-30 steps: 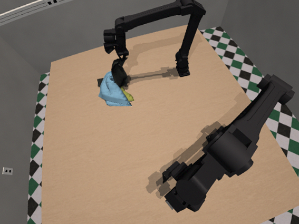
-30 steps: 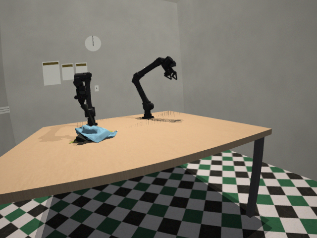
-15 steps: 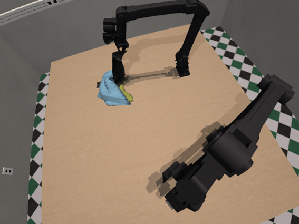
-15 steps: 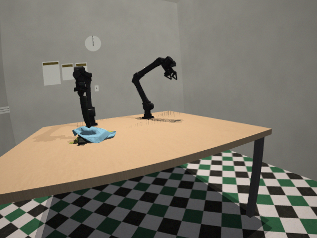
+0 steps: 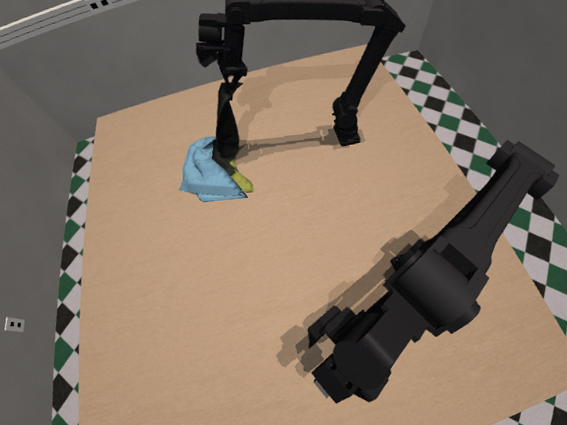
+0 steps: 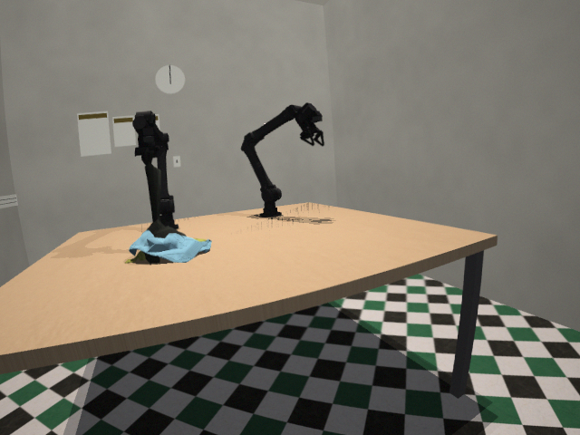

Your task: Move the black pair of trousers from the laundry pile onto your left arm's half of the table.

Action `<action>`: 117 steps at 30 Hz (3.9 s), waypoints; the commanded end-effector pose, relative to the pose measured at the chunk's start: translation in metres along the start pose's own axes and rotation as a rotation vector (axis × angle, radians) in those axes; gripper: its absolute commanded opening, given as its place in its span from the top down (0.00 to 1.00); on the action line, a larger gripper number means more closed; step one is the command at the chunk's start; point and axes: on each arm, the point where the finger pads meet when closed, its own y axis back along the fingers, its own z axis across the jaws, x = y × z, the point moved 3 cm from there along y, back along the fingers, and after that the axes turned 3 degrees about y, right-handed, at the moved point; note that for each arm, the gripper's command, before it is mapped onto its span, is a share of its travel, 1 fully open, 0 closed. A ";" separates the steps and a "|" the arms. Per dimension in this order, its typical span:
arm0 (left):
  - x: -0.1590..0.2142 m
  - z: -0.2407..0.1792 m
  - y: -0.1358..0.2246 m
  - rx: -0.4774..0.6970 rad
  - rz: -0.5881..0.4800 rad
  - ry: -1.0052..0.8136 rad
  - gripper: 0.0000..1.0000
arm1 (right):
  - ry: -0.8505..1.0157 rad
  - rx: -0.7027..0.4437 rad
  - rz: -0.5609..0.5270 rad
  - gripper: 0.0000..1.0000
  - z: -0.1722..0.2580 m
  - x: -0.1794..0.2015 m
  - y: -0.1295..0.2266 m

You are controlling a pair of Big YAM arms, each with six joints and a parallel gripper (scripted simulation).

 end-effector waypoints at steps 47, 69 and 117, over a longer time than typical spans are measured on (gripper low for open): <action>-0.006 -0.004 0.000 0.010 -0.020 -0.020 0.08 | -0.025 -0.002 -0.116 1.00 0.123 -0.067 0.047; -0.006 -0.004 0.000 0.010 -0.020 -0.020 0.08 | -0.037 0.003 -0.135 1.00 0.180 -0.077 0.049; -0.006 -0.004 0.000 0.010 -0.020 -0.020 0.08 | -0.035 -0.024 -0.092 1.00 0.357 -0.114 0.035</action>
